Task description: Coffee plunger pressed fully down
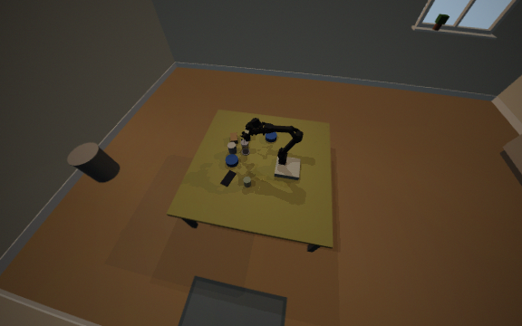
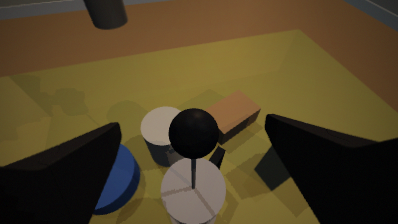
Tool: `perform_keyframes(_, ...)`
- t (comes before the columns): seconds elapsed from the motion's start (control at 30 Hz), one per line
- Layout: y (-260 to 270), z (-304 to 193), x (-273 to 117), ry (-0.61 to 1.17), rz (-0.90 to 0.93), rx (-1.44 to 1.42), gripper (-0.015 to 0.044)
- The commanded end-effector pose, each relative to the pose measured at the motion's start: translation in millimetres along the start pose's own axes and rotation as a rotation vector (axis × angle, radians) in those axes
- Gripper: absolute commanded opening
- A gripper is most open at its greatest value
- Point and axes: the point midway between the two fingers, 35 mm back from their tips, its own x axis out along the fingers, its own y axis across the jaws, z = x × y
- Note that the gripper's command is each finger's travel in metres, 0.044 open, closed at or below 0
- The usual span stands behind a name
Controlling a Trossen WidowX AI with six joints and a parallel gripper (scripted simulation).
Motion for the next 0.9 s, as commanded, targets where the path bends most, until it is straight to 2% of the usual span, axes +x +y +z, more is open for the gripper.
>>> perform_keyframes(0.0,0.7,-0.8,4.7,0.001,0.004,-0.004,0.0414)
perform_keyframes(0.37,0.7,-0.8,4.7,0.001,0.004,-0.004,0.0126)
perform_keyframes(0.87,0.8,-3.8,7.4,0.001,0.004,-0.005,0.0126)
